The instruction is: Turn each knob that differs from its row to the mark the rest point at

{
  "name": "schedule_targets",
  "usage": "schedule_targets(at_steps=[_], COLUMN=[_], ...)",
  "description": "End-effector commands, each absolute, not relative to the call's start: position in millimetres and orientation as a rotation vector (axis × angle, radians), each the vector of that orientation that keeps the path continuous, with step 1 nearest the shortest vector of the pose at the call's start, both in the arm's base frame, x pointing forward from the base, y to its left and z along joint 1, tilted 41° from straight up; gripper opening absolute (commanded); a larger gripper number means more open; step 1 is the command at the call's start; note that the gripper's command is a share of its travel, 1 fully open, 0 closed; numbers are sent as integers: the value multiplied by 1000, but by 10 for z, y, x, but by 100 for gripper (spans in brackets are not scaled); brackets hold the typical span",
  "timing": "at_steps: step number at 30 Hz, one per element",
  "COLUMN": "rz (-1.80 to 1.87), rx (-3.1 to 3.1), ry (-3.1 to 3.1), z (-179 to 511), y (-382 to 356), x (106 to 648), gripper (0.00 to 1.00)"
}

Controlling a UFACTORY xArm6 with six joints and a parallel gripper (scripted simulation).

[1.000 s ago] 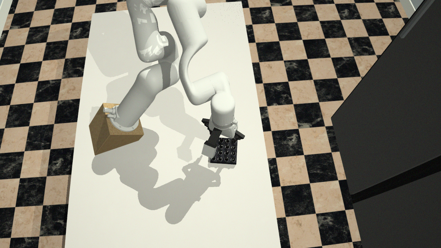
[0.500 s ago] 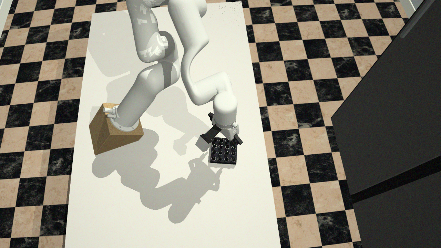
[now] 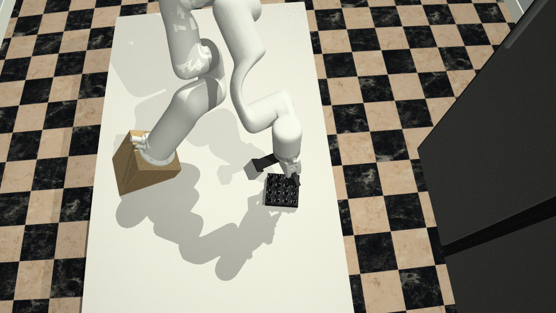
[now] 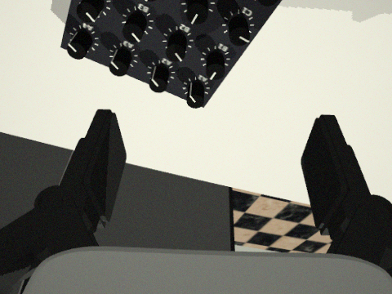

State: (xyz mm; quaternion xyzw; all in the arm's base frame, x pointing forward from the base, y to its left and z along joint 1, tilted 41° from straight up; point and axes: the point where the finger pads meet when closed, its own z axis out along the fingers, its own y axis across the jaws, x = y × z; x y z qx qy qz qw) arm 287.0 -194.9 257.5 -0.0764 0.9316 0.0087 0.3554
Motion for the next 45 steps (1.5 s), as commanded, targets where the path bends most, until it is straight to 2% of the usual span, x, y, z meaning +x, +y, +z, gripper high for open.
schedule_targets(at_steps=[1, 10, 11, 45], rz=[81, 116, 116, 116], rx=[-7, 87, 87, 87], ry=[2428, 2428, 2428, 2428], z=[2601, 2608, 2608, 2608], y=[-1950, -1947, -1947, -1947], x=[2907, 2925, 2925, 2925], gripper=[100, 100, 19, 19])
